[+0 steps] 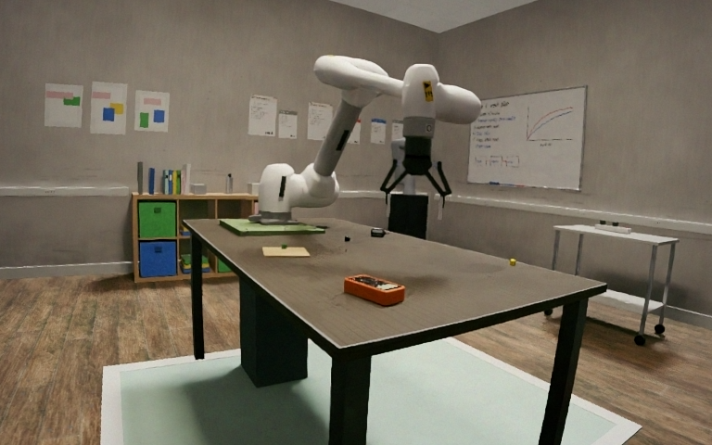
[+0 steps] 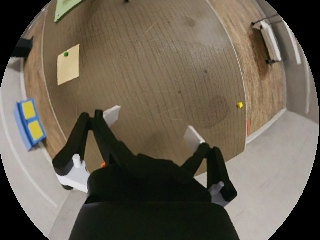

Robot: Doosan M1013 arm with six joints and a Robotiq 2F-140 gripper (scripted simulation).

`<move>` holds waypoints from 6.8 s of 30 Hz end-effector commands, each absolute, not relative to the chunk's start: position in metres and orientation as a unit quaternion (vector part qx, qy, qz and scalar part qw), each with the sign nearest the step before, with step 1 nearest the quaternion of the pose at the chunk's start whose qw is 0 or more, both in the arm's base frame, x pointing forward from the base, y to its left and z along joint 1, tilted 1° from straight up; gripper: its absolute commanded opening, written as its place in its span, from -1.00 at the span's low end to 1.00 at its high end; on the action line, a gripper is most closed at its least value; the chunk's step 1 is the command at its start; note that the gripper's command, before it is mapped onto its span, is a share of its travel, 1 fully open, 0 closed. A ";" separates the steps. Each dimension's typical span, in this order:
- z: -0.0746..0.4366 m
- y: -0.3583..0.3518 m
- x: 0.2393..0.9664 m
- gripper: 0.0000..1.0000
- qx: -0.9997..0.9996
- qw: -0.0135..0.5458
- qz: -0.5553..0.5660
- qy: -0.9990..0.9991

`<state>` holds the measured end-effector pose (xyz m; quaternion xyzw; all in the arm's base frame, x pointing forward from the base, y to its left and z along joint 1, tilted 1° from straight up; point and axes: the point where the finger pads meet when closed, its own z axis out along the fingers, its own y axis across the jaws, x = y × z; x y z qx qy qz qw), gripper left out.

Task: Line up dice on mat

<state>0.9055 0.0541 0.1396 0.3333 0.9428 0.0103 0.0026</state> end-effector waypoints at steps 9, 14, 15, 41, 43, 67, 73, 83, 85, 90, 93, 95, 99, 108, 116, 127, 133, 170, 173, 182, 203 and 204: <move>0.130 0.196 0.984 1.00 0.126 0.001 0.010 0.992; 0.121 0.265 1.003 1.00 0.033 0.002 0.010 0.999; 0.121 0.270 1.004 1.00 0.026 0.002 0.010 1.000; 0.102 0.396 1.016 -0.47 -0.136 0.004 0.010 0.991; 0.102 0.396 1.016 -0.47 -0.136 0.004 0.010 0.991; 0.102 0.396 1.016 -0.47 -0.136 0.004 0.010 0.991; 0.101 0.396 1.016 -0.47 -0.136 0.004 0.010 0.991; 0.094 0.396 1.017 -0.47 -0.136 0.004 0.010 0.991; 0.091 0.396 1.017 -0.47 -0.136 0.004 0.010 0.991; 0.087 0.396 1.017 -0.47 -0.136 0.004 0.010 0.991; 0.083 0.396 1.017 -0.47 -0.136 0.004 0.010 0.991; 0.080 0.396 1.017 -0.47 -0.136 0.004 0.010 0.991; 0.073 0.396 1.017 -0.47 -0.136 0.004 0.010 0.991; 0.063 0.397 1.017 -0.47 -0.136 0.004 0.010 0.991; 0.054 0.397 1.018 -0.47 -0.136 0.004 0.010 0.991; 0.050 0.397 1.018 -0.47 -0.136 0.004 0.010 0.991; 0.050 0.397 1.018 -0.47 -0.136 0.004 0.010 0.991; 0.050 0.397 1.018 -0.47 -0.136 0.004 0.010 0.991; 0.050 0.397 1.018 -0.47 -0.136 0.004 0.010 0.991; 0.050 0.397 1.018 -0.47 -0.136 0.004 0.010 0.991; 0.050 0.397 1.018 -0.47 -0.136 0.004 0.010 0.991; 0.050 0.397 1.018 -0.47 -0.136 0.004 0.010 0.991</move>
